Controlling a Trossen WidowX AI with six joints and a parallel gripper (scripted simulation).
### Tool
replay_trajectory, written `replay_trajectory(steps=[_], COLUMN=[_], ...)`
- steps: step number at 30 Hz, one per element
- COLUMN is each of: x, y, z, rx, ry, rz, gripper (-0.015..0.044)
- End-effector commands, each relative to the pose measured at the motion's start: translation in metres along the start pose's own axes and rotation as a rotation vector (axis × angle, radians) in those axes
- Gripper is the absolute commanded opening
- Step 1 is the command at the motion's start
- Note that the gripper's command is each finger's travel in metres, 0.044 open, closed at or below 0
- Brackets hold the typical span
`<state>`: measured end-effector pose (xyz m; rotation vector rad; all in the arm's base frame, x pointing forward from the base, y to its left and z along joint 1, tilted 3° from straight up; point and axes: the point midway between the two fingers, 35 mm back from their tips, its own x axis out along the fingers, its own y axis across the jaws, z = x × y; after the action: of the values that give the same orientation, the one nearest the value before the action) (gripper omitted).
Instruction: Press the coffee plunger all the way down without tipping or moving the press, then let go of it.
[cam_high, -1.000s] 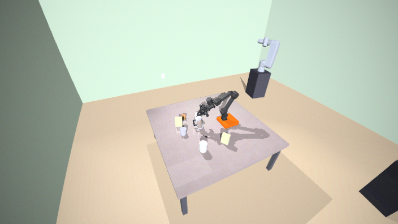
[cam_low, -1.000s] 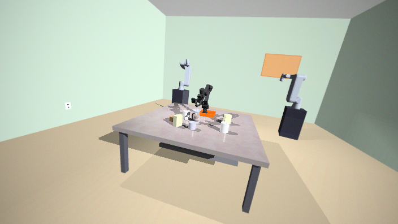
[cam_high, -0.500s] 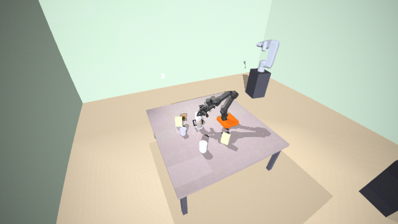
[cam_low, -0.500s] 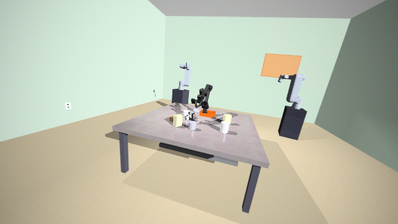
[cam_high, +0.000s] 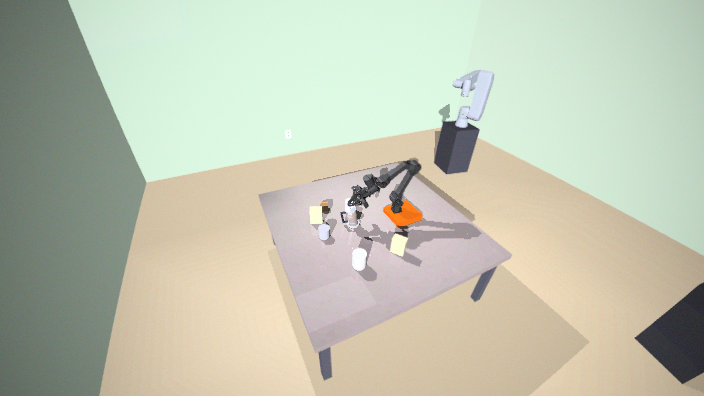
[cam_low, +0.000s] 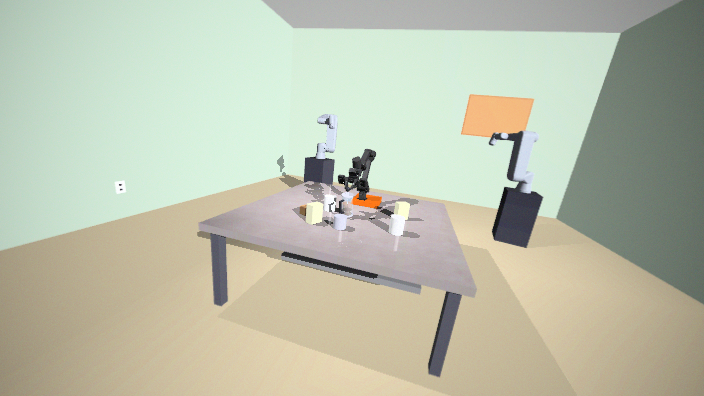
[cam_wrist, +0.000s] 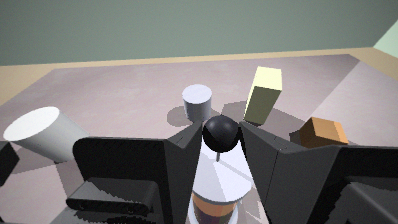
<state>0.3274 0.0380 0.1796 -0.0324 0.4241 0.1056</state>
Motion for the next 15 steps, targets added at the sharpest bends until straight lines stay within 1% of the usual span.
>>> replay_trajectory(steps=[1, 15], x=[0.0046, 0.0059], y=[0.0, 0.0], z=[-0.0103, -0.0089], rx=[-0.006, -0.006], ry=[0.039, 0.039], rz=[0.001, 0.001], gripper=[0.012, 0.012])
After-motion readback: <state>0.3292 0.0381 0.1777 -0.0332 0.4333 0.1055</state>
